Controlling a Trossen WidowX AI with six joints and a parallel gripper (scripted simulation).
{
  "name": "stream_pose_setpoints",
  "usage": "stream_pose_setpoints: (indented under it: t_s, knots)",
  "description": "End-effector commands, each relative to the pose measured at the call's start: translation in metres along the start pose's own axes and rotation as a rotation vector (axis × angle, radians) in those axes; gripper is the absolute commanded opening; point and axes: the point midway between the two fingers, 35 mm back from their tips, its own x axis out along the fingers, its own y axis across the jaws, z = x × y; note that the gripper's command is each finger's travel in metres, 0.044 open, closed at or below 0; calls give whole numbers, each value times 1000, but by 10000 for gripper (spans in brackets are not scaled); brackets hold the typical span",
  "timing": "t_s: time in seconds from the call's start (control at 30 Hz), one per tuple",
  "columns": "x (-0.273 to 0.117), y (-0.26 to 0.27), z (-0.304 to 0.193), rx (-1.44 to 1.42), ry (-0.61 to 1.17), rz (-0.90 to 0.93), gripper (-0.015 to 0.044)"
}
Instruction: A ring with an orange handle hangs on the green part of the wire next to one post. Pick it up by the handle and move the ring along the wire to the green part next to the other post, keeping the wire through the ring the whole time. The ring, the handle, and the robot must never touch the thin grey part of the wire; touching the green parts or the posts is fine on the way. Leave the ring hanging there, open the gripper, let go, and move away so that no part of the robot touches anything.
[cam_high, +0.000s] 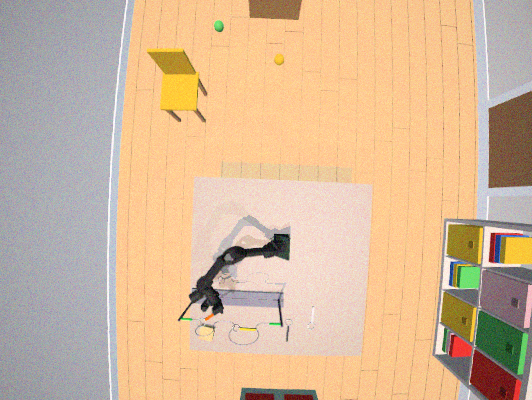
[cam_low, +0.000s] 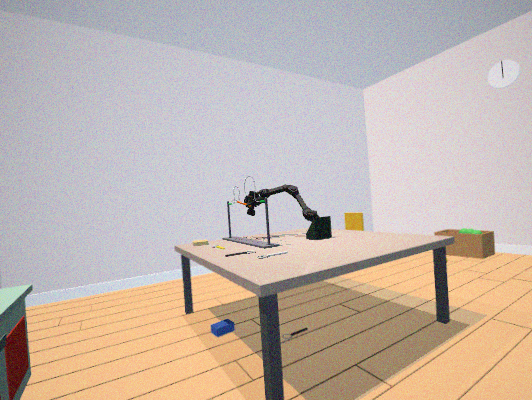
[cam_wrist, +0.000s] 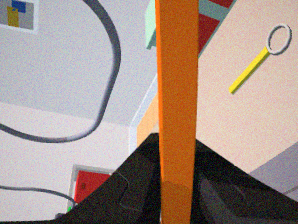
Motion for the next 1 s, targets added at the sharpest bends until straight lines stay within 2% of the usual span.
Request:
stream_pose_setpoints:
  t_s: [0.0, 0.97]
  knots:
    - [-2, 15, 0, 71, 0, 47, -150]
    - [-10, 69, 14, 413, 4, 229, -150]
